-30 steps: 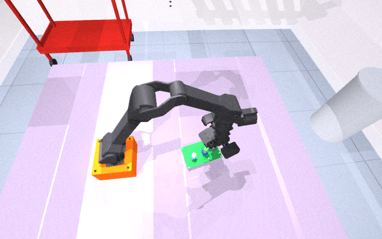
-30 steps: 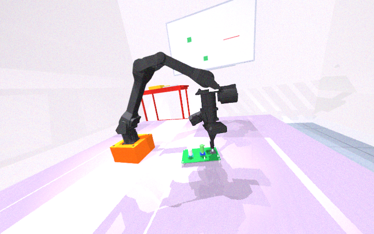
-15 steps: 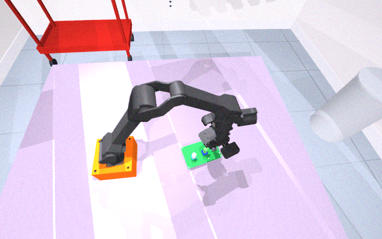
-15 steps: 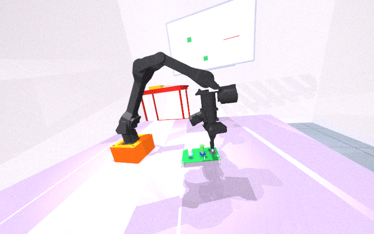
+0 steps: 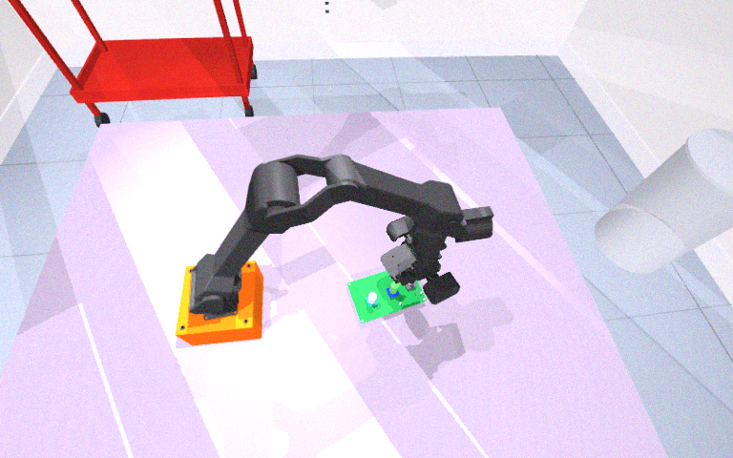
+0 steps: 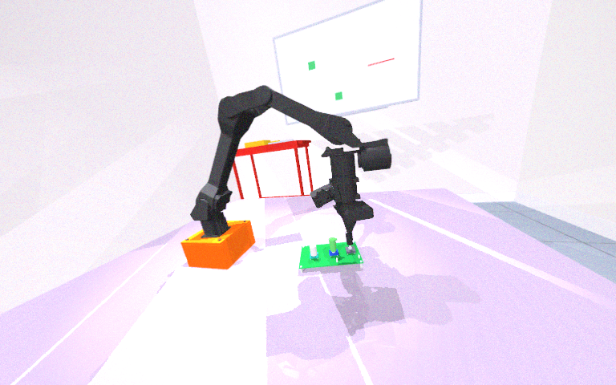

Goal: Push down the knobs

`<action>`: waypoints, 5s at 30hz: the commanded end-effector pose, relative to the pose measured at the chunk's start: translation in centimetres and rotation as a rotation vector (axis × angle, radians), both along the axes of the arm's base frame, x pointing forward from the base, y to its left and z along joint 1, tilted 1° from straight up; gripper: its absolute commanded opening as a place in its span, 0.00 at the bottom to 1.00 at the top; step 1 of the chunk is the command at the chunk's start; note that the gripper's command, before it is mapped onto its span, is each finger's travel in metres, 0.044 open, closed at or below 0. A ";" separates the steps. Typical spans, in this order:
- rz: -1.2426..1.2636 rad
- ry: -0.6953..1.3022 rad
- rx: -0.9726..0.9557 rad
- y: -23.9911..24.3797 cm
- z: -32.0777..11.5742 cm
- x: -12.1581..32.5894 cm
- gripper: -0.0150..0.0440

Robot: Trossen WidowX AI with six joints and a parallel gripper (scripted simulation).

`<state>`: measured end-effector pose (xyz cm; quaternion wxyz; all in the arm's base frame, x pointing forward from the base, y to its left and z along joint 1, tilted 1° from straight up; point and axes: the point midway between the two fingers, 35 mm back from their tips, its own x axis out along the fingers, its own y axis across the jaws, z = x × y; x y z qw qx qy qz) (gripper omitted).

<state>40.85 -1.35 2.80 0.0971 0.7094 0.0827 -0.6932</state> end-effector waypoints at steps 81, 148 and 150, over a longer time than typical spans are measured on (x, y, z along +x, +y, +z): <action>-0.003 0.006 0.005 0.0 -2.8 0.0 0.25; -0.003 0.006 0.005 0.0 -3.8 0.0 0.25; -0.003 0.006 0.005 0.0 -3.8 0.0 0.25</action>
